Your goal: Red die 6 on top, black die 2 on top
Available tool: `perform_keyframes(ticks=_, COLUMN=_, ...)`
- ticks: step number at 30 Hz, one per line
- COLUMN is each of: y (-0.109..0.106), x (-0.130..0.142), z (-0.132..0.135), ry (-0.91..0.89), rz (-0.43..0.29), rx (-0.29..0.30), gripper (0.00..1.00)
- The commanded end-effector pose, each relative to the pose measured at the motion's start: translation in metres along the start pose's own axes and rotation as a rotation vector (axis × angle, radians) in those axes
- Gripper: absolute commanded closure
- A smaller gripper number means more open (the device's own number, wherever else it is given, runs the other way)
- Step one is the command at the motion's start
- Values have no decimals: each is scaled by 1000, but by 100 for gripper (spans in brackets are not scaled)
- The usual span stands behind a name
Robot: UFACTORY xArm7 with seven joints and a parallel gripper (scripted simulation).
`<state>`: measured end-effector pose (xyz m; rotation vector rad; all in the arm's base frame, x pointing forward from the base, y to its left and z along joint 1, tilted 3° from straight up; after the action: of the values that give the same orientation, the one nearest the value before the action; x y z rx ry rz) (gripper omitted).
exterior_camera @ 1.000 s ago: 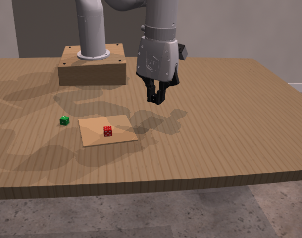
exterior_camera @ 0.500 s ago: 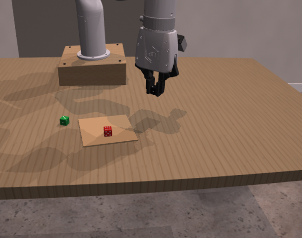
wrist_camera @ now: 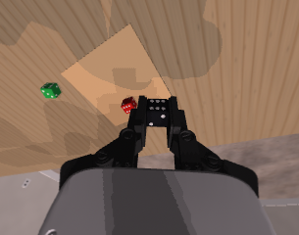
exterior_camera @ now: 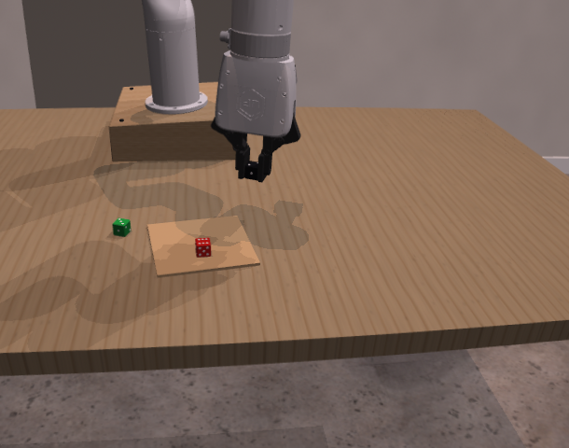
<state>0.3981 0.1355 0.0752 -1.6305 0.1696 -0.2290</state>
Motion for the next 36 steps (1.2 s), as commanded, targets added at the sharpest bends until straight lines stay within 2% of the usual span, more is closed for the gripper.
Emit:
perform_keyframes(ticks=1, y=-3, x=5, z=-24, ry=-153, rz=6, rx=28, gripper=85)
perform_keyframes(ticks=3, y=-3, x=5, z=-24, ry=-153, rz=6, rx=28, gripper=85)
perform_keyframes(ticks=5, y=-4, x=7, z=-44, ry=-271, rz=2, rx=28, gripper=85)
perform_keyframes(ticks=14, y=-5, x=9, z=-77, ry=-467, rz=-7, rx=24, gripper=85)
perform_keyframes(ticks=36, y=1, x=9, z=-78, ry=-472, rz=-7, rx=24, gripper=85)
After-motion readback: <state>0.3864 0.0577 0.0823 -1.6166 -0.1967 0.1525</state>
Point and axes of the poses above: the point where the finger pads meet when closed, its own y axis out along the fingers, its own z axis across the jaws, x = y × z, the point moved 3 cm from there along -y, back along the fingers, and after that the axes turned 5 degrees about -y, right-handed, at the moved point
